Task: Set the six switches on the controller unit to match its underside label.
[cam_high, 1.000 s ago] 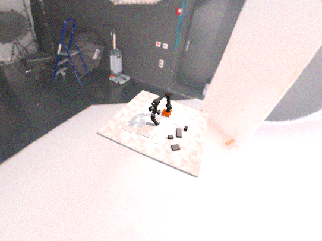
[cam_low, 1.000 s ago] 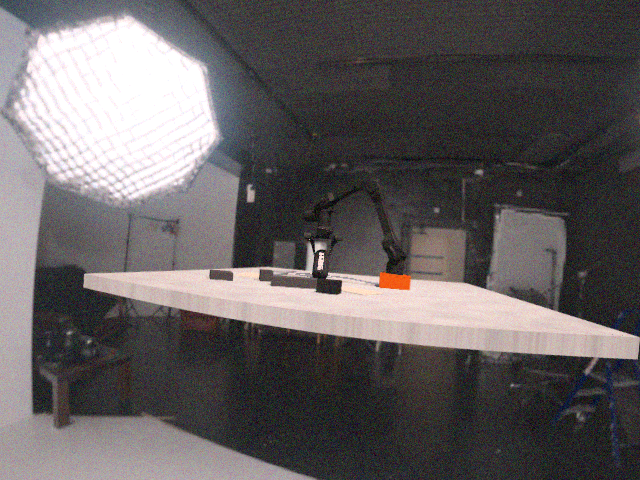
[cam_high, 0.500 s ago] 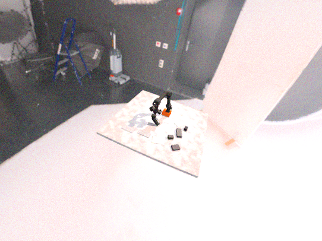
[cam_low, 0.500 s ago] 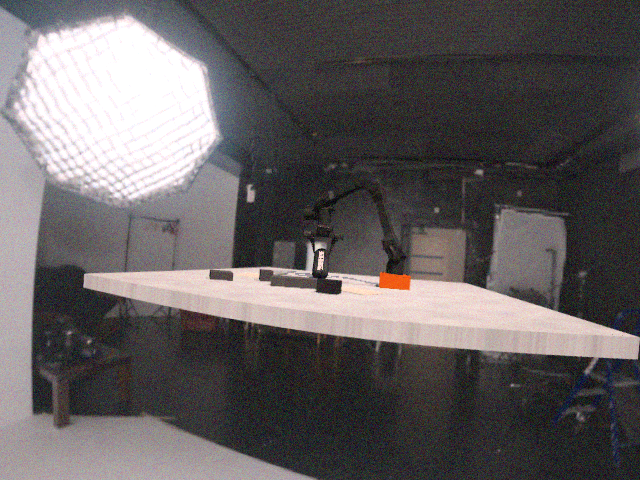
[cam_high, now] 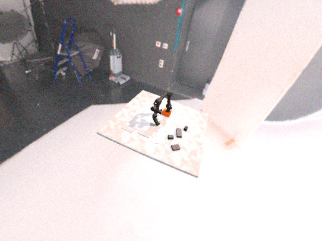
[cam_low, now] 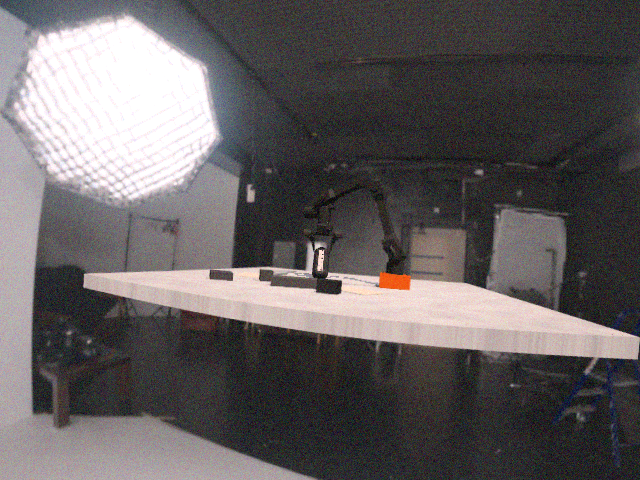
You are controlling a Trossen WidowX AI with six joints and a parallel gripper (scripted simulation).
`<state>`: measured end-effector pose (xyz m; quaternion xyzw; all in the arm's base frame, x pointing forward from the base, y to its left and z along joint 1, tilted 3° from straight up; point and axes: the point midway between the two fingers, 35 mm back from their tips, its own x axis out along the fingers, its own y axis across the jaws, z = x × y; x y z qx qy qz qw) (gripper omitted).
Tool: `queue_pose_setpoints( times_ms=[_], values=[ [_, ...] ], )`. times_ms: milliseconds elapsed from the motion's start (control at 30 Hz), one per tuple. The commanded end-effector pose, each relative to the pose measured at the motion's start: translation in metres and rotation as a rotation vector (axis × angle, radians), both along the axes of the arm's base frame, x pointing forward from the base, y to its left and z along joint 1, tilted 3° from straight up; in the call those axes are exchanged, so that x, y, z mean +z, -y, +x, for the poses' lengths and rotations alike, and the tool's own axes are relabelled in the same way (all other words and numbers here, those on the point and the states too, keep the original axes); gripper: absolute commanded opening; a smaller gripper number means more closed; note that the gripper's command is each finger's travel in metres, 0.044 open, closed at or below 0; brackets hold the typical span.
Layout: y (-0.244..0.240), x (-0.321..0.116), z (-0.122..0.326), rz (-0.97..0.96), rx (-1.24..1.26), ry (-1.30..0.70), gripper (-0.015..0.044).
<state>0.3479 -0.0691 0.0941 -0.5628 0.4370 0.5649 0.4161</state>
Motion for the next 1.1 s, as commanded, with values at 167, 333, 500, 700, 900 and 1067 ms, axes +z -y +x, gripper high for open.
queue_pose_setpoints(
  times_ms=[167, 333, 500, 700, 900, 1067],
  values=[
    [-0.01, 0.001, -0.003, 0.011, 0.0, -0.005, 0.0335],
    [-0.013, 0.002, -0.004, 0.011, 0.0, -0.005, 0.0335],
    [-0.017, 0.003, -0.005, 0.011, 0.0, -0.005, 0.0335],
    [-0.022, 0.005, -0.006, 0.012, 0.0, -0.005, 0.0335],
    [-0.026, 0.005, -0.008, 0.012, 0.0, -0.005, 0.0335],
    [-0.03, 0.006, -0.009, 0.012, 0.0, -0.005, 0.0335]
  ],
)
